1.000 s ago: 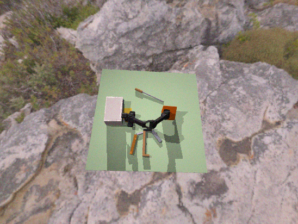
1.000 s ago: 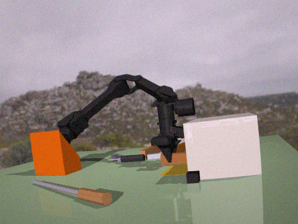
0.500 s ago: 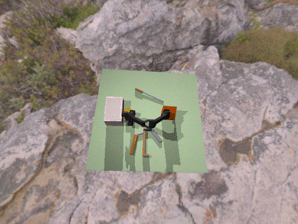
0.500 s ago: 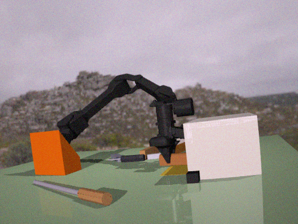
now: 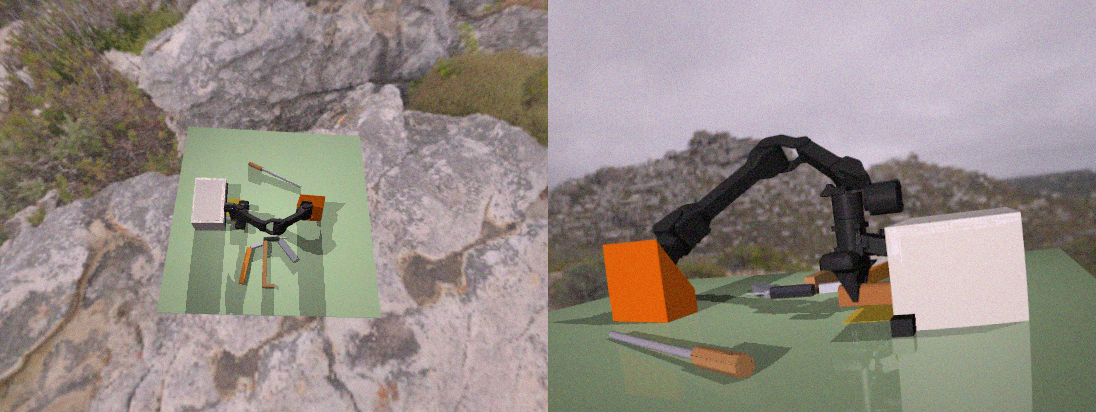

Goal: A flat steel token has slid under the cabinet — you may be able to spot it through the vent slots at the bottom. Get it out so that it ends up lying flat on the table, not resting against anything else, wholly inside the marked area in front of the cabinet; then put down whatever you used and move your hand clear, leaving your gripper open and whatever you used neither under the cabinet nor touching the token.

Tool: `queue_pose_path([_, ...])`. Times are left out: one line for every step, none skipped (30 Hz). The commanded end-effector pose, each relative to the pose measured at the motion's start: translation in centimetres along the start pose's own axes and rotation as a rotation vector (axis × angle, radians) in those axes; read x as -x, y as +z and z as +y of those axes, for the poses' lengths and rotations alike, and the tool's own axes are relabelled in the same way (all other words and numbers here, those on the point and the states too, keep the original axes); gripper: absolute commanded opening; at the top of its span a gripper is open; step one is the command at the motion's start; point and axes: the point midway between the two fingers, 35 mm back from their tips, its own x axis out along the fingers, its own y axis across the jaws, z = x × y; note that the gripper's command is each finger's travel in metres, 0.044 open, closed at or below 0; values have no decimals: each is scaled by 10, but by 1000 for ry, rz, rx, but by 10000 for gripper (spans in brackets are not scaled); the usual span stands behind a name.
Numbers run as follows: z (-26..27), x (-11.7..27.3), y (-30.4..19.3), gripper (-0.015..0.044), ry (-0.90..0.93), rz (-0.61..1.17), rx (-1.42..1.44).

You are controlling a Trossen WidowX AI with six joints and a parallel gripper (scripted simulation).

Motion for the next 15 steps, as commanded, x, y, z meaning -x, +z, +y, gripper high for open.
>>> queue_pose_path([-10, -1, -1, 0, -9, 1, -4])
queue_pose_path([-11, -1, -1, 0, -9, 1, -4])
queue_pose_path([-11, -1, -1, 0, -9, 1, -4])
queue_pose_path([-12, -1, -1, 0, -9, 1, -4])
queue_pose_path([-13, -1, -1, 0, -9, 1, -4])
queue_pose_path([-14, -1, -1, 0, -9, 1, -4])
queue_pose_path([-15, -1, -1, 0, -9, 1, -4])
queue_pose_path([-16, -1, -1, 0, -10, 1, -4])
queue_pose_path([-17, -1, -1, 0, -10, 1, -4])
queue_pose_path([-18, -1, -1, 0, -10, 1, -4])
queue_pose_path([-19, -1, -1, 0, -10, 1, -4])
queue_pose_path([-20, -1, -1, 0, -10, 1, -4])
queue_pose_path([-21, -1, -1, 0, -10, 1, -4])
queue_pose_path([-22, -1, -1, 0, -10, 1, -4])
queue_pose_path([-22, -1, -1, 0, -10, 1, -4])
